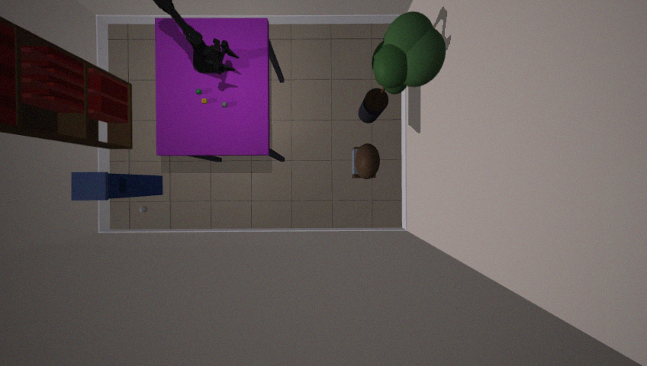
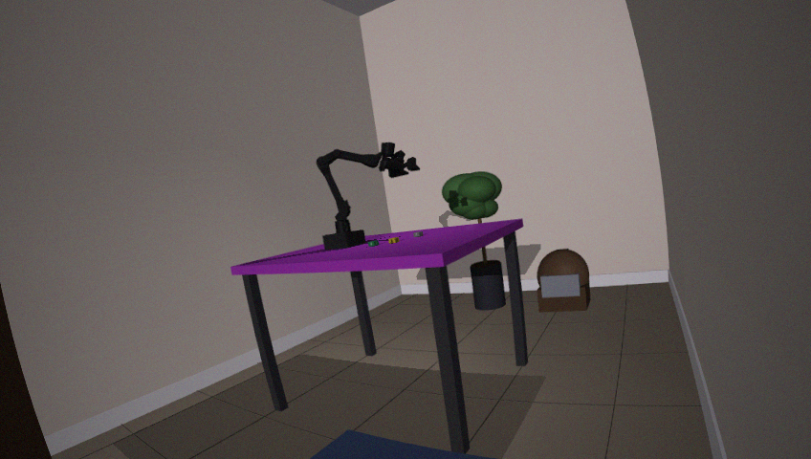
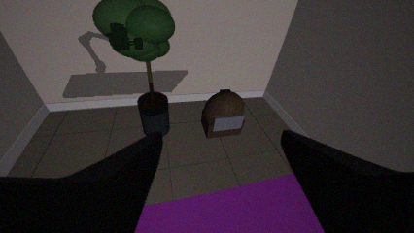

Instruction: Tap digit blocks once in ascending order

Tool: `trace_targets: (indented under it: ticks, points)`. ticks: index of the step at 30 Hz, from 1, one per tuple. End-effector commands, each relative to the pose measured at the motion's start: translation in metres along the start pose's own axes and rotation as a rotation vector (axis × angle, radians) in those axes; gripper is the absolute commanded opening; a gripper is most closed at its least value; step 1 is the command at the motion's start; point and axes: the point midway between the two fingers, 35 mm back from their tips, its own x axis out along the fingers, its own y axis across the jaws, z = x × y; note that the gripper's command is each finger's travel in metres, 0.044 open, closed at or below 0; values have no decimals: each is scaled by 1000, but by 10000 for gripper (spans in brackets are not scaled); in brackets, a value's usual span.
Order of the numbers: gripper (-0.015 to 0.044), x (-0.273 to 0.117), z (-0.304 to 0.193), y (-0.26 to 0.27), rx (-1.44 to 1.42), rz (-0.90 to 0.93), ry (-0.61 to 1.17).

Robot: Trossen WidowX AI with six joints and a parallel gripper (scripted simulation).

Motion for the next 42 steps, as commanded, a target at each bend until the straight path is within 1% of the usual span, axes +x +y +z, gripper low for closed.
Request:
trace_targets:
  ticks: [1, 4, 7, 12, 16, 20, 22, 25, 42]
  points:
    - [400, -21, -46, -60, 103, -186, 169]
    - [400, -50, -86, -101, 205, -325, 311]
    - [400, -88, -127, -131, 320, -454, 455]
    - [400, -167, -192, -157, 545, -636, 695]
    - [400, -238, -238, -151, 765, -743, 889]
    - [400, -306, -271, -122, 1013, -794, 1065]
    - [400, -328, -280, -106, 1111, -796, 1124]
    - [400, -342, -284, -95, 1176, -792, 1159]
    - [400, -342, -284, -95, 1179, -792, 1160]
